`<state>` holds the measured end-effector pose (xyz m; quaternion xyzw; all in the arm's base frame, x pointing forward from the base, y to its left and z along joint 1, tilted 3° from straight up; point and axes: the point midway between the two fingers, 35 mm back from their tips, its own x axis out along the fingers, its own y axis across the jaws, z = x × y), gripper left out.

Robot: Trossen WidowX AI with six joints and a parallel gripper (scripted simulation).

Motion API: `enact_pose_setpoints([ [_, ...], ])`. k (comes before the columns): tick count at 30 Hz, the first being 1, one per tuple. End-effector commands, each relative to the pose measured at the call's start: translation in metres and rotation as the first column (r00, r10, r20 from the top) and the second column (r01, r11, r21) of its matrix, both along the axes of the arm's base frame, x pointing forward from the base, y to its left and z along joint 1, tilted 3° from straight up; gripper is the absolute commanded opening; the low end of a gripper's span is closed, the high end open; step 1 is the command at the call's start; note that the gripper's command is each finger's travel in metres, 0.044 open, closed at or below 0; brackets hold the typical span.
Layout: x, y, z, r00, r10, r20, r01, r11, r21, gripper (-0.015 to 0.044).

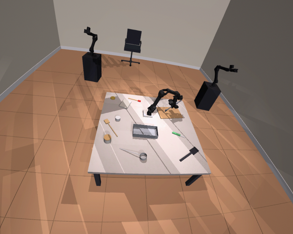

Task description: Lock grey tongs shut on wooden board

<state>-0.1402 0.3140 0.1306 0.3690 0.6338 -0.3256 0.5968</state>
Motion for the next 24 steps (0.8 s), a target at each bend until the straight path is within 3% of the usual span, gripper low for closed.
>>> enact_pose_setpoints([
  [1, 0.001, 0.000, -0.007, 1.000, 0.005, 0.004, -0.005, 1.000, 0.000, -0.0150],
  [24, 0.002, -0.001, -0.044, 1.000, 0.005, 0.004, -0.005, 1.000, 0.000, -0.0150],
])
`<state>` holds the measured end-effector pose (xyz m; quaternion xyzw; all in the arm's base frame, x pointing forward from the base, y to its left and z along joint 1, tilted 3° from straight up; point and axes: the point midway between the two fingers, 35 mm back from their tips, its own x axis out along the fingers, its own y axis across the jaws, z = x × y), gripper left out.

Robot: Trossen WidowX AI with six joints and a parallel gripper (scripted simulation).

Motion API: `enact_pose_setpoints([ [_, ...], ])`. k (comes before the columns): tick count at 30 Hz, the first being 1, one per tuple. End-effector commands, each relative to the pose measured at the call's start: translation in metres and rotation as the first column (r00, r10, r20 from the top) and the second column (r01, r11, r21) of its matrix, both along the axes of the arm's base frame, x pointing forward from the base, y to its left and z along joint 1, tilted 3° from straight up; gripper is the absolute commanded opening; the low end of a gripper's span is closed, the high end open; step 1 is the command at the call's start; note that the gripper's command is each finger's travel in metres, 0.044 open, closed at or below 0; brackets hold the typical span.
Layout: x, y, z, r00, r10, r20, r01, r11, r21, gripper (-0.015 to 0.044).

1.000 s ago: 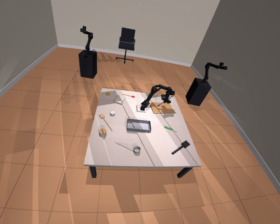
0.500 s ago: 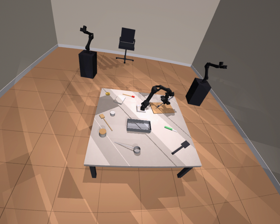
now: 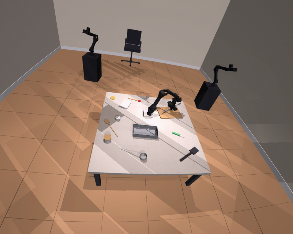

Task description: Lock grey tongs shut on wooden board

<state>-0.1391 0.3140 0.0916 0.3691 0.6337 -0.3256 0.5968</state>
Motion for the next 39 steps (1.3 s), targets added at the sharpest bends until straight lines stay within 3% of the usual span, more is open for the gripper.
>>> enact_pose_setpoints([
  [1, 0.001, -0.001, -0.007, 1.000, 0.005, 0.004, -0.005, 1.000, -0.001, -0.0150],
  [10, 0.001, -0.001, -0.013, 1.000, 0.005, 0.004, -0.005, 1.000, -0.001, -0.0150],
  [32, 0.001, -0.002, -0.011, 1.000, 0.000, 0.001, 0.000, 1.000, -0.003, 0.0427],
  [39, 0.003, -0.017, 0.003, 1.000, 0.005, 0.001, -0.005, 1.000, -0.007, 0.0440],
])
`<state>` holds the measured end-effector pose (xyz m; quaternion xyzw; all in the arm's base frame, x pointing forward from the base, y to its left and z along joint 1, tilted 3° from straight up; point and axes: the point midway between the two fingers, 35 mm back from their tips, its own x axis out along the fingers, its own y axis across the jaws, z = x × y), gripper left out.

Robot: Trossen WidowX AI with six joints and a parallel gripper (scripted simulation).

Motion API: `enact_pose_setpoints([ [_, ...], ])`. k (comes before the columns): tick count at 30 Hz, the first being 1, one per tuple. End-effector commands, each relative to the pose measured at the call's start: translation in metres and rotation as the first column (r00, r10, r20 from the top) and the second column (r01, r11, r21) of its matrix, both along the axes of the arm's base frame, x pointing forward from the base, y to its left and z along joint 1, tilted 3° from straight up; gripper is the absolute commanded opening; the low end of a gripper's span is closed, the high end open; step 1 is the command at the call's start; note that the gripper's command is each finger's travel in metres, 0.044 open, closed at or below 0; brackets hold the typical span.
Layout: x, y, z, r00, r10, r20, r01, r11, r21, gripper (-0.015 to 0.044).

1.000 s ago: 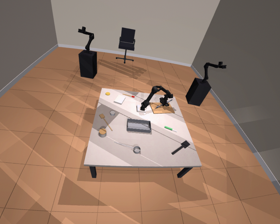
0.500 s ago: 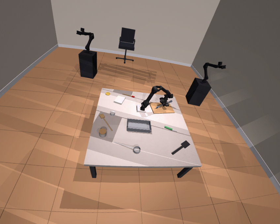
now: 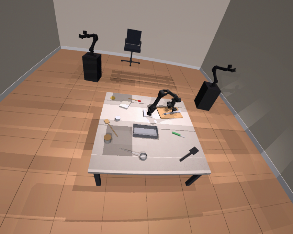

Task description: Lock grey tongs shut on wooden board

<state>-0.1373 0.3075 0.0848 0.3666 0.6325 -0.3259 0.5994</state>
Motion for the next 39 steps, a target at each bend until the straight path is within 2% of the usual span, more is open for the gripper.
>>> enact_pose_setpoints([
  [1, 0.003, -0.018, 0.017, 1.000, 0.002, -0.002, -0.002, 1.000, -0.001, 0.0440],
  [8, 0.024, -0.094, 0.073, 1.000, 0.003, 0.002, -0.003, 1.000, -0.004, 0.0440],
  [13, 0.045, -0.144, 0.095, 1.000, 0.001, 0.005, -0.001, 1.000, -0.009, 0.0440],
  [20, 0.045, -0.146, 0.097, 1.000, 0.001, 0.004, -0.001, 1.000, -0.007, 0.0440],
  [27, 0.042, -0.143, 0.136, 1.000, 0.006, -0.024, -0.005, 0.999, 0.037, 0.0440],
  [39, 0.042, -0.143, 0.138, 1.000, 0.006, -0.025, -0.005, 0.999, 0.039, 0.0440],
])
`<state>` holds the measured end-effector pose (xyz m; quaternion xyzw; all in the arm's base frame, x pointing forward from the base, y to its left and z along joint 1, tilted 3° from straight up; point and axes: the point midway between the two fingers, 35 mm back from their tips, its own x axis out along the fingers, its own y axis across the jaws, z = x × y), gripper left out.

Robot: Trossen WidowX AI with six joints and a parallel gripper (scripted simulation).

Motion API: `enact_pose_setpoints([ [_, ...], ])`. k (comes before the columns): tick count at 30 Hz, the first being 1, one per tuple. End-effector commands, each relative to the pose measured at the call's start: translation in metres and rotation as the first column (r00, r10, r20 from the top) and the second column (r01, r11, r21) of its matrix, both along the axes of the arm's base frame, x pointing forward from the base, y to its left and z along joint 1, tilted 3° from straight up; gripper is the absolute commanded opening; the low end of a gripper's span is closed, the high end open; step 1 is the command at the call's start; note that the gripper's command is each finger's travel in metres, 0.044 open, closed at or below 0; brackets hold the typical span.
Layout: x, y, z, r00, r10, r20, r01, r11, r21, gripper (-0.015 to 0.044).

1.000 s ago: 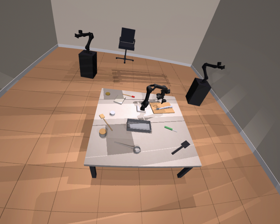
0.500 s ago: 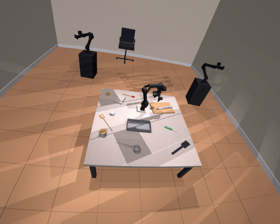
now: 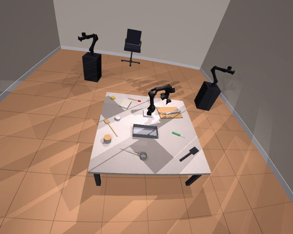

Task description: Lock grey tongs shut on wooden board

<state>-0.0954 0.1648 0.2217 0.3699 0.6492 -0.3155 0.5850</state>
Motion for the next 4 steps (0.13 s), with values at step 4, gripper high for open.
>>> enact_pose_setpoints([
  [4, 0.0005, 0.0001, 0.0006, 1.000, -0.006, 0.004, 0.006, 1.000, 0.000, 0.0440],
])
